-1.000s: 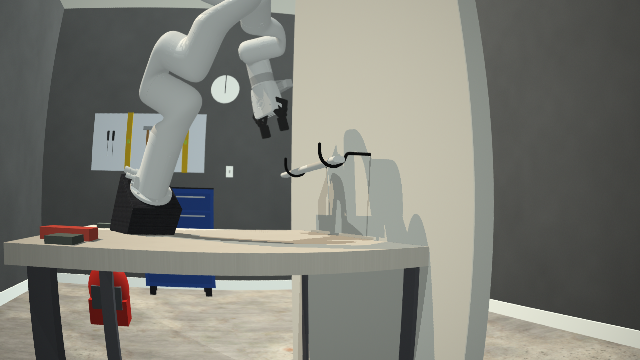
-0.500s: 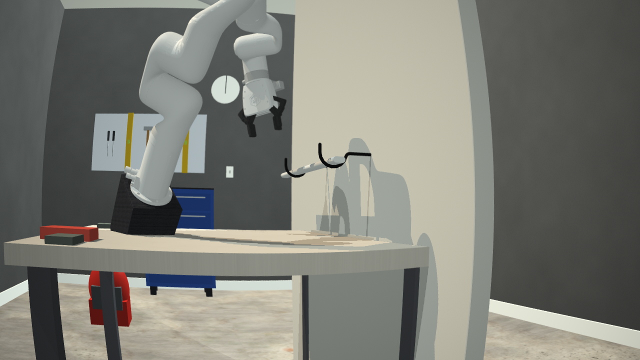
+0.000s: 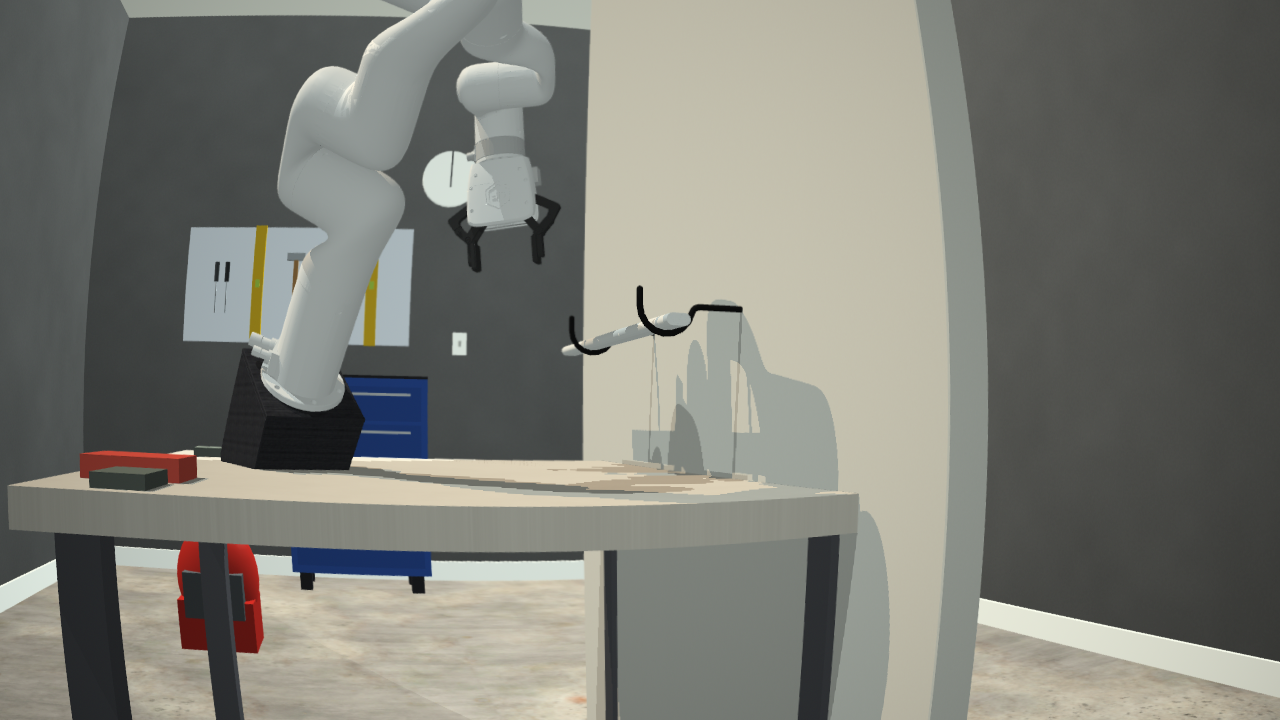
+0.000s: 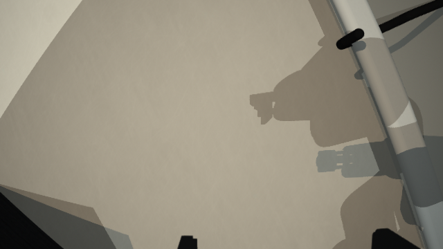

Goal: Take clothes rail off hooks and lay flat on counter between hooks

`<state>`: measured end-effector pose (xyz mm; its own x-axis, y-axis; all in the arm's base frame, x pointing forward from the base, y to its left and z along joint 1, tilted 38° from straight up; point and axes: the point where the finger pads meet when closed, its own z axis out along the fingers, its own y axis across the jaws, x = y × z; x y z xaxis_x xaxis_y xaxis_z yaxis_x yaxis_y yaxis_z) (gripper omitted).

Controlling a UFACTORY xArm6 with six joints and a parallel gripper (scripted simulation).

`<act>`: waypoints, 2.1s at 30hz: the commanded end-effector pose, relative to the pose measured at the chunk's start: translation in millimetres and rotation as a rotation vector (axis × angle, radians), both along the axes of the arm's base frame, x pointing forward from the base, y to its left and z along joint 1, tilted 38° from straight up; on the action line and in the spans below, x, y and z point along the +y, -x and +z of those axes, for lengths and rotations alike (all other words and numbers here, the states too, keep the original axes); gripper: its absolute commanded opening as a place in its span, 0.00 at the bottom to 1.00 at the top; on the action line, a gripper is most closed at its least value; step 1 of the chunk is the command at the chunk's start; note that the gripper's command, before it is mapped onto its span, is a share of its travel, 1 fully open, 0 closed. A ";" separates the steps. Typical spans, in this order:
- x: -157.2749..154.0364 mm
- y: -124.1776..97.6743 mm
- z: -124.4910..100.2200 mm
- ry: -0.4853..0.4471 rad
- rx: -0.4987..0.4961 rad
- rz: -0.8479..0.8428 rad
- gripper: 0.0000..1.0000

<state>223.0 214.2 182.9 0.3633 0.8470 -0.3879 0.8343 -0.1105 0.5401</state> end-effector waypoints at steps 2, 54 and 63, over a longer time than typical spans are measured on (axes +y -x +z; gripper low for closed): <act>-10.7 13.5 0.6 0.045 0.099 0.084 1.00; -28.5 -11.5 2.7 0.137 0.295 0.260 1.00; -27.4 -26.4 4.4 0.138 0.295 0.260 1.00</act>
